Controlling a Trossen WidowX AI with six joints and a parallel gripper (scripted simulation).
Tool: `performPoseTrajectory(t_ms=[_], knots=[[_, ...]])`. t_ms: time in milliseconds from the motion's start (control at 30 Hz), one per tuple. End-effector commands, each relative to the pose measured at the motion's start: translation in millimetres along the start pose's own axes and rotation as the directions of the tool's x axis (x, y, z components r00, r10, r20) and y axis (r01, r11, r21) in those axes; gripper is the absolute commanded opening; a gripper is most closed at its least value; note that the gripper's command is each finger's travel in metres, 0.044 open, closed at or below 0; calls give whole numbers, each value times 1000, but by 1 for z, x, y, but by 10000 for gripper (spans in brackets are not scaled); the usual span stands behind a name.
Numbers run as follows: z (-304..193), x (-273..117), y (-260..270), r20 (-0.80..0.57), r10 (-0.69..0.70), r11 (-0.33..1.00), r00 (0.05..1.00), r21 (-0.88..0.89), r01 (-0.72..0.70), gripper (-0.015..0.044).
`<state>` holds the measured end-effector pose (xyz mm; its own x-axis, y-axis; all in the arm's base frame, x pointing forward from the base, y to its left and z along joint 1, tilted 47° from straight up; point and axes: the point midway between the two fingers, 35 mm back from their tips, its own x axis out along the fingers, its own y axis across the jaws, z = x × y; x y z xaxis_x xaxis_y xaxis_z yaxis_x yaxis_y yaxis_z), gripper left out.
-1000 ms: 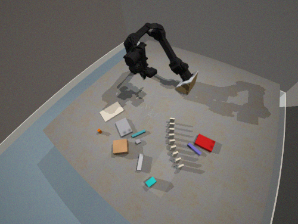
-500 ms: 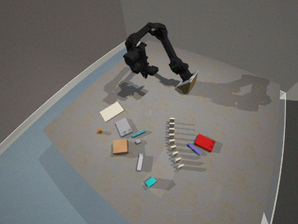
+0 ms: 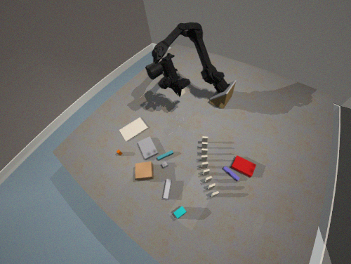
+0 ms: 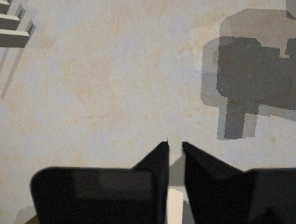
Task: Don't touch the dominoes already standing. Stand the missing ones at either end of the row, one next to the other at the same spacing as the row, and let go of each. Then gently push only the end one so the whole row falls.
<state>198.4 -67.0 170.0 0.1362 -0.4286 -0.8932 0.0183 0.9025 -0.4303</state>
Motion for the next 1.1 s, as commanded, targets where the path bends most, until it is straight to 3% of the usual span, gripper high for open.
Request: performPoseTrajectory(t_ms=[0, 533, 1067], knots=[[0, 10, 5, 28, 79, 997, 996, 23, -80, 20], [14, 30, 10, 250, 293, 945, 923, 70, -319, 20], [29, 34, -3, 531, 350, 906, 772, 16, -422, 20]])
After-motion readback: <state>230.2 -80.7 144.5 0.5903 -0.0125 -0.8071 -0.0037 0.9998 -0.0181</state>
